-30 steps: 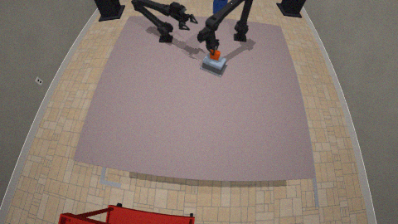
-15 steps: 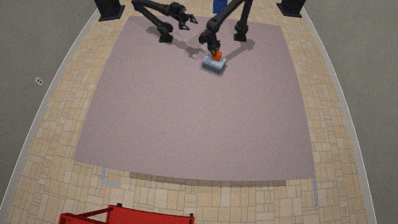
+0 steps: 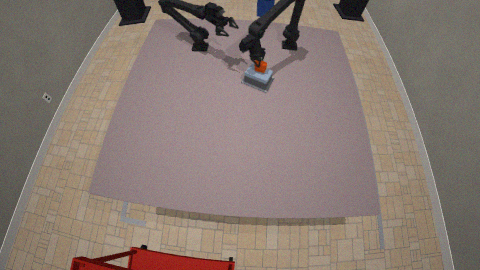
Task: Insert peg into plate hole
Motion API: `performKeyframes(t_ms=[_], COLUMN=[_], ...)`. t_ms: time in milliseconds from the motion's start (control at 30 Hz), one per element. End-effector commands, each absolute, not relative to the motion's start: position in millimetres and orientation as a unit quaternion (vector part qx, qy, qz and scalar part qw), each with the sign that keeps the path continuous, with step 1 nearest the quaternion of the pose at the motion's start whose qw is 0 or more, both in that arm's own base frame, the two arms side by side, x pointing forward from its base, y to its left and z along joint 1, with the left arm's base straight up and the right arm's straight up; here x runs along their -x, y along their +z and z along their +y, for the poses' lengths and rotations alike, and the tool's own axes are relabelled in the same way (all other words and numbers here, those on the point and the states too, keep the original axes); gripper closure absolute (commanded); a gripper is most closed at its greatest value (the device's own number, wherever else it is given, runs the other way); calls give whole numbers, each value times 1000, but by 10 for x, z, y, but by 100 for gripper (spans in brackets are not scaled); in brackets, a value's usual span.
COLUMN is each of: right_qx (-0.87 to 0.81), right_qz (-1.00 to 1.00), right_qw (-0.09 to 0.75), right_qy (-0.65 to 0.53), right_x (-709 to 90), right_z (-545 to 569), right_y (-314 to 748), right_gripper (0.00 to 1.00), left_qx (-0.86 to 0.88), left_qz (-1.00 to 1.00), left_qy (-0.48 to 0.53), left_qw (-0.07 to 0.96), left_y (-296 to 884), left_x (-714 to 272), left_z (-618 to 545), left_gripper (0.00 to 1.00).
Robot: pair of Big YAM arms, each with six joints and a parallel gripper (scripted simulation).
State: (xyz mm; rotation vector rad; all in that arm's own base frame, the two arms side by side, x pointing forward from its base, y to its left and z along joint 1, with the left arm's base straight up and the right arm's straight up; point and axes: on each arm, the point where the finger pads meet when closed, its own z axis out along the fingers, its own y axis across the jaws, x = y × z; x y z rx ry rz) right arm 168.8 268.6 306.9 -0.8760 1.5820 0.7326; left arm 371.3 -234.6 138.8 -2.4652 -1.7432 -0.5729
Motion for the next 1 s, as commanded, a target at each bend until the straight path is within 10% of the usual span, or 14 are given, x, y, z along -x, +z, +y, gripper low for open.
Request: performKeyframes(t_ms=[0,967], right_qx=[366,366], right_qz=[666,666], right_qw=[570,570], right_qy=[313,313], right_x=[-1708,-1708], right_z=[2688,2688], right_y=[3207,3207], right_gripper=[0,0], left_qx=[791,793], left_qz=[-578,-575], left_qy=[-200,-201], left_qw=[-13,-6], left_y=[1808,1654], left_x=[-3874,-3922], left_z=[-2483,-2439], left_gripper=[60,60])
